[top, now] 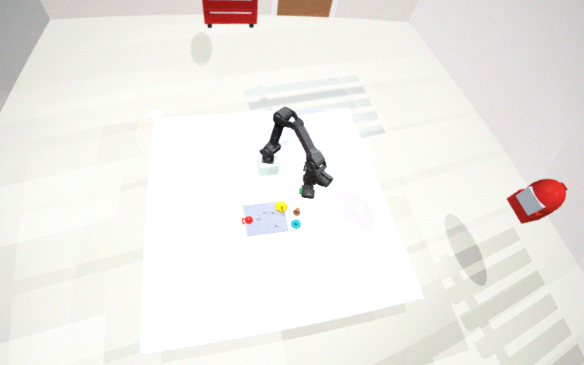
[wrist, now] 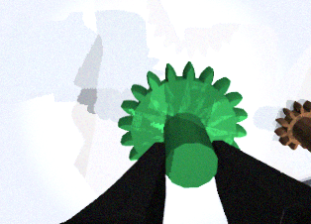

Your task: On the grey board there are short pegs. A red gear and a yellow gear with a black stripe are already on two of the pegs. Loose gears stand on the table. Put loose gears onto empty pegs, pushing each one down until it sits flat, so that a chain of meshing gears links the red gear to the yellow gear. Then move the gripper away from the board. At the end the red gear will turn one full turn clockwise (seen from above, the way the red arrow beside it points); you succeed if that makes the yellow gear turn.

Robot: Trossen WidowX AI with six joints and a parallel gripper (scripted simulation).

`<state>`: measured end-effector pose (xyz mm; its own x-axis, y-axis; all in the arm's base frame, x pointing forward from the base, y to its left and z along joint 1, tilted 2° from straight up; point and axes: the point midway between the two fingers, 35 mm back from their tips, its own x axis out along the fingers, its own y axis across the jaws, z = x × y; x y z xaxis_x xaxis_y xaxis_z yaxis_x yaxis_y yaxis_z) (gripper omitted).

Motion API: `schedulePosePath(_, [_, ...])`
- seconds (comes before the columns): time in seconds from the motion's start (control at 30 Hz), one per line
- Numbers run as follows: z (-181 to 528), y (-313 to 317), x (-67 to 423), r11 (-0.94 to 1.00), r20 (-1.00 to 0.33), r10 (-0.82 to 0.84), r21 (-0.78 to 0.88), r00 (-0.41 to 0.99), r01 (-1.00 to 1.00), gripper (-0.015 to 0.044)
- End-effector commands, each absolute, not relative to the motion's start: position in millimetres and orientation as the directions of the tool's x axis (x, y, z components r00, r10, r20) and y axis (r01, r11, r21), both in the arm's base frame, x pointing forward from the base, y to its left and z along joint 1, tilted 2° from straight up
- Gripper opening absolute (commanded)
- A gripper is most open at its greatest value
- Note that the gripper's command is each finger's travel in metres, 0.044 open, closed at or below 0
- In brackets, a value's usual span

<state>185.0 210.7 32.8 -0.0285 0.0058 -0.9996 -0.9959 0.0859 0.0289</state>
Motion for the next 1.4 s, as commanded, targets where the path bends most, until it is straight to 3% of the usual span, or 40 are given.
schedulePosePath(0.0, [47.4, 212.5, 187.7, 0.08, -1.0, 0.016, 0.024, -0.023, -0.997, 0.0])
schedulePosePath(0.83, [119.1, 202.0, 186.9, 0.08, -1.0, 0.015, 0.024, -0.023, -0.997, 0.0])
schedulePosePath(1.37, [113.4, 189.1, 208.8, 0.08, -1.0, 0.014, 0.021, -0.02, -0.997, 0.0])
